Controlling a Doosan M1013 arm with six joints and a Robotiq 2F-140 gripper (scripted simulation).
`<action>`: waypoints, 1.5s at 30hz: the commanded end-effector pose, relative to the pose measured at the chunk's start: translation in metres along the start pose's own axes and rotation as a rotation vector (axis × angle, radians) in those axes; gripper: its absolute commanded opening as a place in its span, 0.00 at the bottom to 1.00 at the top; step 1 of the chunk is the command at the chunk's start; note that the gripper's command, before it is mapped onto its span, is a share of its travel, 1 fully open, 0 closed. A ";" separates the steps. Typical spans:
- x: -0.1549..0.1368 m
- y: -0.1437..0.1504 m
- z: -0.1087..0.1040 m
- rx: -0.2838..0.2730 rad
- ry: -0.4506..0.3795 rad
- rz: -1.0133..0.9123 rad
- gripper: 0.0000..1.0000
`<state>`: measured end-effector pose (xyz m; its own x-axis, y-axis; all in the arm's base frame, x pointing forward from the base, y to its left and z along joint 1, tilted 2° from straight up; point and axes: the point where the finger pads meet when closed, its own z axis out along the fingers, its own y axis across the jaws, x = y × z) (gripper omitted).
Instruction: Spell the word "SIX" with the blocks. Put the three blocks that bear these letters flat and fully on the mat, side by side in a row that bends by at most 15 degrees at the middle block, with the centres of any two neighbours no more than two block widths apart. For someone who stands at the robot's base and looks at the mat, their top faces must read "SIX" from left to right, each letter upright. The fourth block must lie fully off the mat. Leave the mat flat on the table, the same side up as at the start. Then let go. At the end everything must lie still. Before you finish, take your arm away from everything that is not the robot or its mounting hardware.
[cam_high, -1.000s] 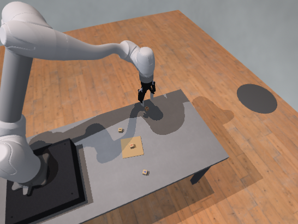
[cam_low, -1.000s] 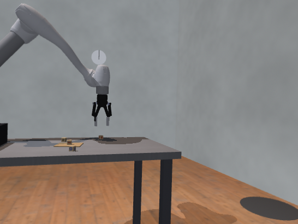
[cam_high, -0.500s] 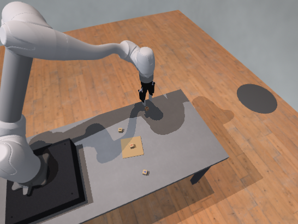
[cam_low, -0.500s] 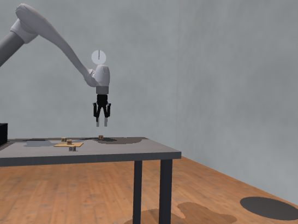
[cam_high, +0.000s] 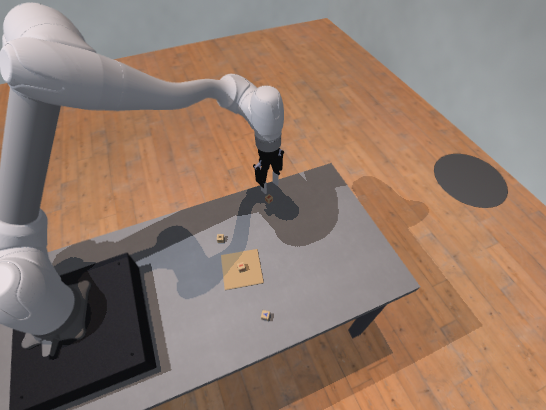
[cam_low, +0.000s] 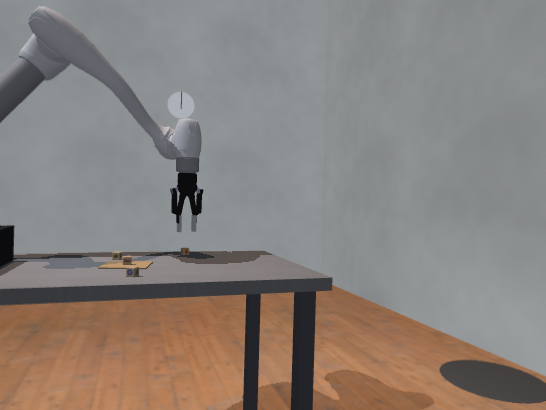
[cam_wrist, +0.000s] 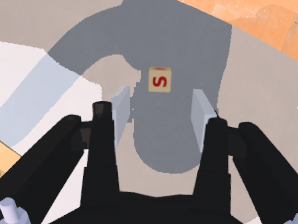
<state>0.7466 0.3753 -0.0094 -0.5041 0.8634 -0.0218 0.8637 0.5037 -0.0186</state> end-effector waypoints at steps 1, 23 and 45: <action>0.004 -0.002 0.003 0.010 0.004 -0.009 0.37; 0.004 -0.002 0.021 0.010 0.004 -0.009 0.37; 0.004 -0.002 0.047 0.010 0.004 -0.009 0.37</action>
<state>0.7432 0.3740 -0.0504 -0.5051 0.8628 -0.0197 0.8629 0.5044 -0.0315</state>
